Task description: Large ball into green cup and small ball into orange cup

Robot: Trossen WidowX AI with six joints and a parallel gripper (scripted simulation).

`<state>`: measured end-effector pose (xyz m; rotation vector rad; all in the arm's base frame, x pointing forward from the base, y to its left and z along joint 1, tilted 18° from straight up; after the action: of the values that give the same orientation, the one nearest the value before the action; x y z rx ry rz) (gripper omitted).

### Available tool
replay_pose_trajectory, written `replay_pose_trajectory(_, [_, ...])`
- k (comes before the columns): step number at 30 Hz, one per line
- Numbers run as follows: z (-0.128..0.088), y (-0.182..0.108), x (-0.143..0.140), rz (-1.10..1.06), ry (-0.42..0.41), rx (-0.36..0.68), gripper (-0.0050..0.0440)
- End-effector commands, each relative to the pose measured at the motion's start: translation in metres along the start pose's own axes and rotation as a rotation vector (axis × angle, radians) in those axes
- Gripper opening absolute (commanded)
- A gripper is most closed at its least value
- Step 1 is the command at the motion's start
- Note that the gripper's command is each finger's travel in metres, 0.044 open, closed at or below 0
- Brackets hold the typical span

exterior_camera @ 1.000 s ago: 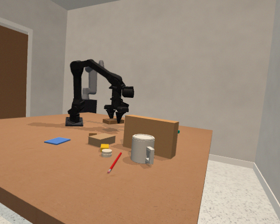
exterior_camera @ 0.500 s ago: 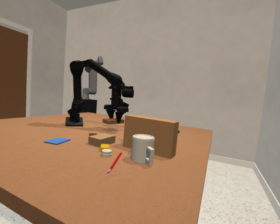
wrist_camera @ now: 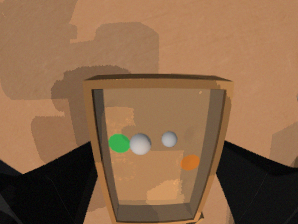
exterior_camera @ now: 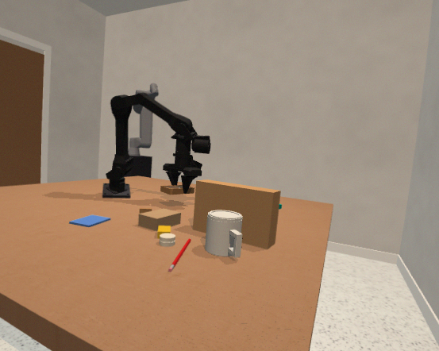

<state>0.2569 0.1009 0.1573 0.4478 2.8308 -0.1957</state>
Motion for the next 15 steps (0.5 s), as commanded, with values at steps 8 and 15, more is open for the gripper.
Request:
replay_pose_trajectory(8, [0.0007, 0.0026, 0.0004, 0.002, -0.018, 0.022, 0.0000])
replay_pose_trajectory(15, [0.0007, 0.0025, 0.0005, 0.002, -0.019, 0.021, 0.0000])
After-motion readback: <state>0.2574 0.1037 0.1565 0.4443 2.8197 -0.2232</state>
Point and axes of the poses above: the point midway between the two fingers, 35 mm back from their tips, its own z axis out along the fingers, its own x axis across the jaws, y = z × x, the point moved 4 cm from there along -z, back along the fingers, and after that the axes turned 3 degrees about z, right-handed, at the moved point
